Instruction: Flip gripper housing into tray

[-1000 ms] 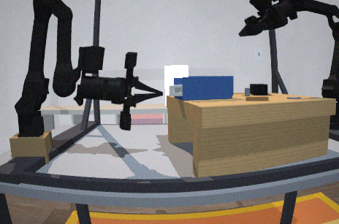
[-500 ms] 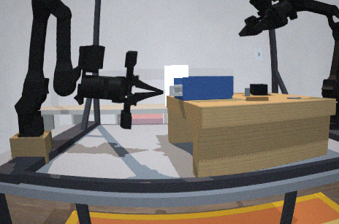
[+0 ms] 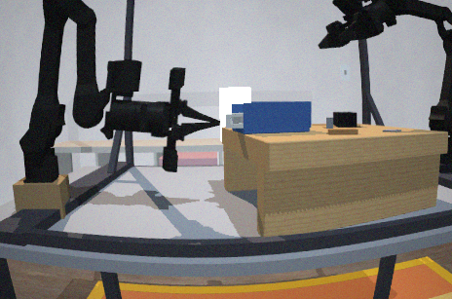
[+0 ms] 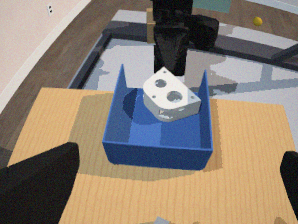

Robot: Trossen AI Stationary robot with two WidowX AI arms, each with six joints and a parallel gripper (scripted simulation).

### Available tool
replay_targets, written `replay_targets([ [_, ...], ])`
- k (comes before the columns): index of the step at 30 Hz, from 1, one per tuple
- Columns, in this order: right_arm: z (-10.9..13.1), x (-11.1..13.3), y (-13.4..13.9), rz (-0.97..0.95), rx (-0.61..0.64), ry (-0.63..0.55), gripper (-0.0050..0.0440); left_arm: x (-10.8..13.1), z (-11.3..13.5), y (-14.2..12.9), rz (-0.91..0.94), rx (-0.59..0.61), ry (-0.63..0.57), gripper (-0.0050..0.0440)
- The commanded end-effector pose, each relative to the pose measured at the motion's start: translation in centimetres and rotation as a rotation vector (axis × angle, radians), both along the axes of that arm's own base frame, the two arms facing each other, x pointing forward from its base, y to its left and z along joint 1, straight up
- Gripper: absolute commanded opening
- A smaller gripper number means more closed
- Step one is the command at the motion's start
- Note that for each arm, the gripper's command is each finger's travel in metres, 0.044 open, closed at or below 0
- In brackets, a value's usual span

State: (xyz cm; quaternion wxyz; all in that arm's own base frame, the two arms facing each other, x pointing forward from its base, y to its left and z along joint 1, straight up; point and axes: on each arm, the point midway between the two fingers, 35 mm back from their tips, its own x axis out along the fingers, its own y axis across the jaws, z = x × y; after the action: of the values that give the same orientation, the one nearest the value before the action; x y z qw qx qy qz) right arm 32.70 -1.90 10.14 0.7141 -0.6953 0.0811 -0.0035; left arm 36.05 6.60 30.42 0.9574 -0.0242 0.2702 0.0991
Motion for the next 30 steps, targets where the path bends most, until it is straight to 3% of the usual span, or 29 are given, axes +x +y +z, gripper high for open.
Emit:
replay_targets([
  [1, 0.45, 0.39, -0.03, 0.000, 0.002, -0.014, 0.0000, -0.17, 0.97, -0.07, 0.000, -0.003, -0.028, 0.0439],
  [30, 0.48, 1.14, -0.44, 0.002, 0.000, -0.012, 0.0000, -0.17, 0.97, -0.07, 0.000, -0.003, -0.028, 0.0439],
])
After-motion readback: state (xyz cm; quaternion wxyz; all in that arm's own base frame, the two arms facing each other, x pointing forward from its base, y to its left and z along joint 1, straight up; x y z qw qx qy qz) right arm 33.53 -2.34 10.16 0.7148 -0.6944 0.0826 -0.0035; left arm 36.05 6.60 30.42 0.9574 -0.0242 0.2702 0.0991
